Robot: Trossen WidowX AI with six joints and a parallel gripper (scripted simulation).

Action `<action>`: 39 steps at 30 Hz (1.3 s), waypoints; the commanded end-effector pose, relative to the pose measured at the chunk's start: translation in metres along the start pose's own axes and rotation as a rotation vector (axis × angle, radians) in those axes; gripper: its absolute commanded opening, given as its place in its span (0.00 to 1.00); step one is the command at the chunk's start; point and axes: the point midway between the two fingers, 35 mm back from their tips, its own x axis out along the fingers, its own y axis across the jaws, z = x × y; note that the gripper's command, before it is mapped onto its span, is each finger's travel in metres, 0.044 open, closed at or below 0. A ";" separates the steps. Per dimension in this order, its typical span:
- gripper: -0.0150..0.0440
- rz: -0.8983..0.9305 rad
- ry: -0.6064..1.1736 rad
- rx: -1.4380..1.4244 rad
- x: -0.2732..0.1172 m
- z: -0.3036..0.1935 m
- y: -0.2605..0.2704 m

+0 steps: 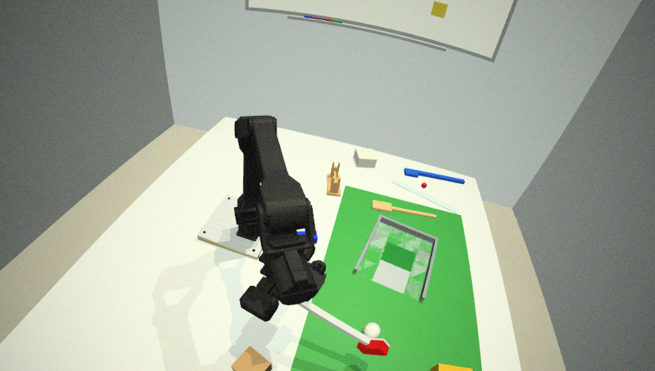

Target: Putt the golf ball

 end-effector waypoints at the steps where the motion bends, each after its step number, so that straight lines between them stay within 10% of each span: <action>1: 0.25 0.002 0.003 0.005 0.014 -0.001 0.000; 39: 0.25 0.004 0.004 0.001 0.054 -0.002 0.000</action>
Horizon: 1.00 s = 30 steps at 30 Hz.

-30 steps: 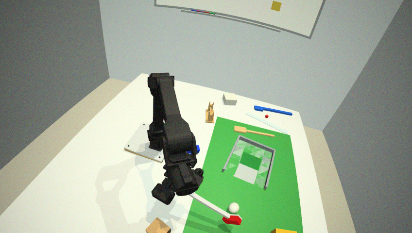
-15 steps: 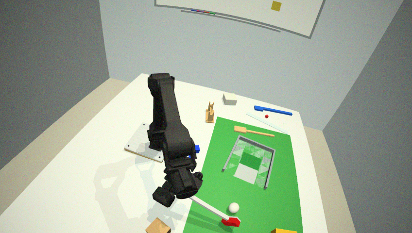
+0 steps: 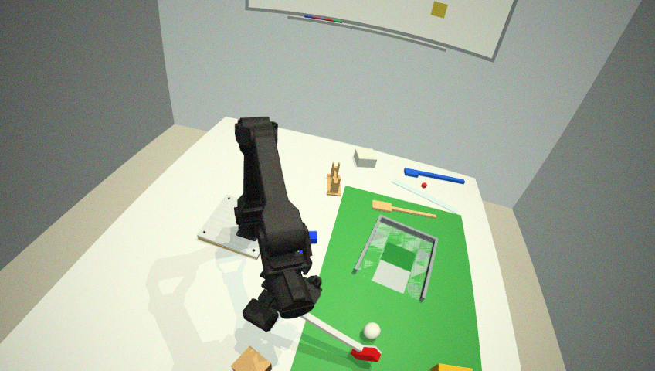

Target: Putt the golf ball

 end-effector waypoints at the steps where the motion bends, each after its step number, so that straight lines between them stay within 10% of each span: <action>1: 0.25 -0.001 -0.001 0.000 0.000 0.000 -0.003; 17: 0.25 0.002 0.003 0.009 0.003 -0.001 -0.025; 30: 0.25 0.010 -0.002 0.005 0.003 0.000 0.108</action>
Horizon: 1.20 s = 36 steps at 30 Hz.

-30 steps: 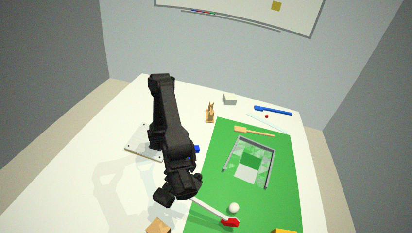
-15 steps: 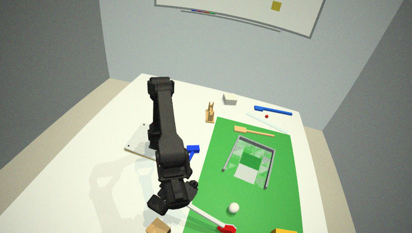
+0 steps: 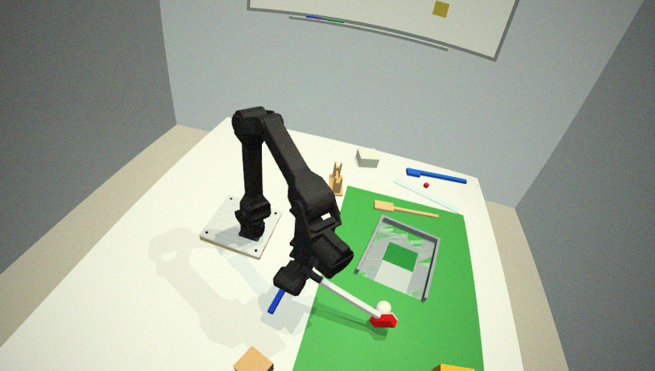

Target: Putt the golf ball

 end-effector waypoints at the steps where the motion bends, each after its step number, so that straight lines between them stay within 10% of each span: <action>1: 0.25 0.000 0.000 0.016 0.002 -0.005 0.013; 36: 0.25 0.004 0.007 0.019 -0.050 -0.005 0.013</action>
